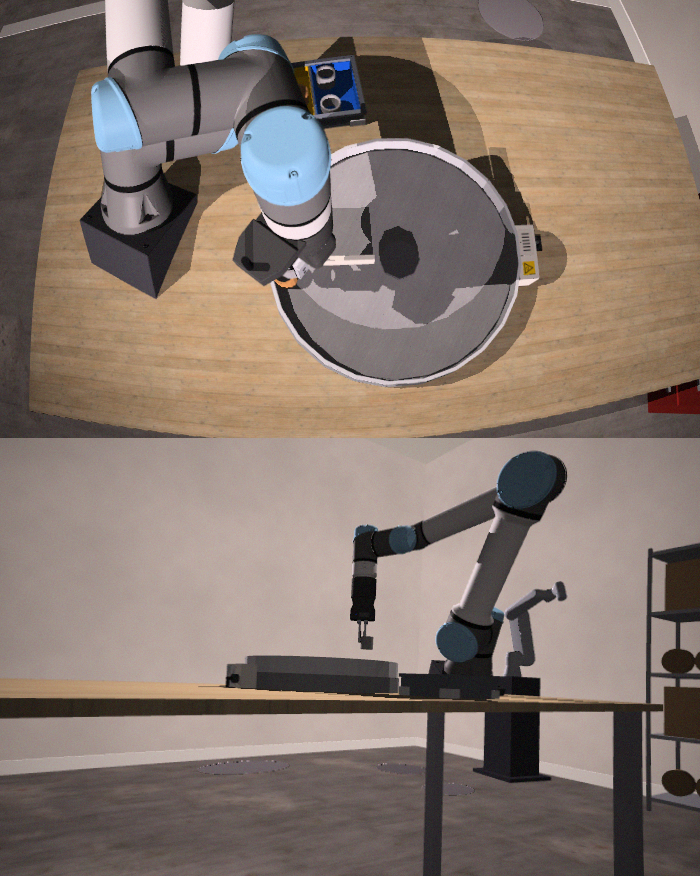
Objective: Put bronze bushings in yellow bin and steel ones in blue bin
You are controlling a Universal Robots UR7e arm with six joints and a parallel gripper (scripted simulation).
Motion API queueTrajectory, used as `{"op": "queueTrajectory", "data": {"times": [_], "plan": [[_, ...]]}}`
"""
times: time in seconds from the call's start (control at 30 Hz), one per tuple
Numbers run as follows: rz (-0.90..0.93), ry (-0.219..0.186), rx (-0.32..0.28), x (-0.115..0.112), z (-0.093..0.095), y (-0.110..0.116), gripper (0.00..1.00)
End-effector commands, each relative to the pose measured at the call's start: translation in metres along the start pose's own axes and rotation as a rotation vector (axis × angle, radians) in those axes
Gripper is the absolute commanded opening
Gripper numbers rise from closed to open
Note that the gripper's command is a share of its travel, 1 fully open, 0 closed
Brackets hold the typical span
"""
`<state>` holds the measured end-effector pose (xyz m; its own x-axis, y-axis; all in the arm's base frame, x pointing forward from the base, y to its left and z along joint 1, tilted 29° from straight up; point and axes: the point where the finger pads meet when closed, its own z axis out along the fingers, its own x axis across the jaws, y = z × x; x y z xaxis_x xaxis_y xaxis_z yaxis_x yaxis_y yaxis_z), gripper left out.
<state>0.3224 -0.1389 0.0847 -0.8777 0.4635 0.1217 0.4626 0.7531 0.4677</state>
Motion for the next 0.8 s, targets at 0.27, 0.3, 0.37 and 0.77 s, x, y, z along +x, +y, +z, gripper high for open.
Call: {"op": "queueTrajectory", "data": {"times": [0.27, 0.3, 0.37, 0.77], "plan": [[0.059, 0.0, 0.0, 0.019, -0.002, 0.039, 0.0], [0.068, 0.0, 0.0, 0.021, -0.002, 0.044, 0.0], [0.074, 0.0, 0.0, 0.024, -0.002, 0.049, 0.0], [0.134, 0.0, 0.0, 0.042, -0.003, 0.087, 0.0]]}}
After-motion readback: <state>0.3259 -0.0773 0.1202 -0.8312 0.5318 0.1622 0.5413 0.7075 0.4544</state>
